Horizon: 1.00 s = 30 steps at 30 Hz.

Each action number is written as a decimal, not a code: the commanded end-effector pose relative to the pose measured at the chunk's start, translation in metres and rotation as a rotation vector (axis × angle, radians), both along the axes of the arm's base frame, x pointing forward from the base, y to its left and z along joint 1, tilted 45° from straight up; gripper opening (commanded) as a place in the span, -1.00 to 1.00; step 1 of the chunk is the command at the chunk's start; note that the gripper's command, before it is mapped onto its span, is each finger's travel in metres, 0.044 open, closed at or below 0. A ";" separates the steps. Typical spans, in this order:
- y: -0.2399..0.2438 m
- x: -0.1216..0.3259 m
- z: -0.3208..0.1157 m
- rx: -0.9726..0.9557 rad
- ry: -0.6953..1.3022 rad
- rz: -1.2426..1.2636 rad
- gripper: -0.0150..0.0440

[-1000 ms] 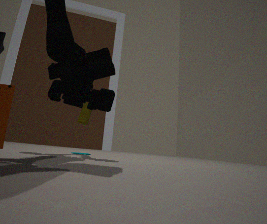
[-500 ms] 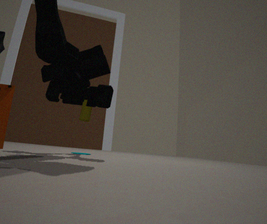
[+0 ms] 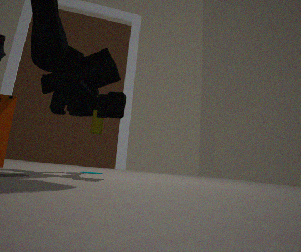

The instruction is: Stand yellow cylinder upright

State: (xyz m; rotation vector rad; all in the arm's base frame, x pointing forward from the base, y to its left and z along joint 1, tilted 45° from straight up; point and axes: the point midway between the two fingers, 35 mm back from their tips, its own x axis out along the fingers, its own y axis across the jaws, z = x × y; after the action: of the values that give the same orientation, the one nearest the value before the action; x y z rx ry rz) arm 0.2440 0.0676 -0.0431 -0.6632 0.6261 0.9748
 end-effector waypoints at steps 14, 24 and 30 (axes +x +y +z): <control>-0.007 0.001 -0.006 -0.003 -0.006 0.009 -0.14; -0.030 -0.001 -0.028 -0.010 0.000 0.011 -0.14; -0.042 -0.005 -0.041 -0.009 0.001 0.011 -0.14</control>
State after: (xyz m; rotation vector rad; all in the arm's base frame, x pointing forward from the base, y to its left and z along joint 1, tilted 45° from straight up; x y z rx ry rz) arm 0.2400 0.0305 -0.0782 -0.6720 0.6386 0.9794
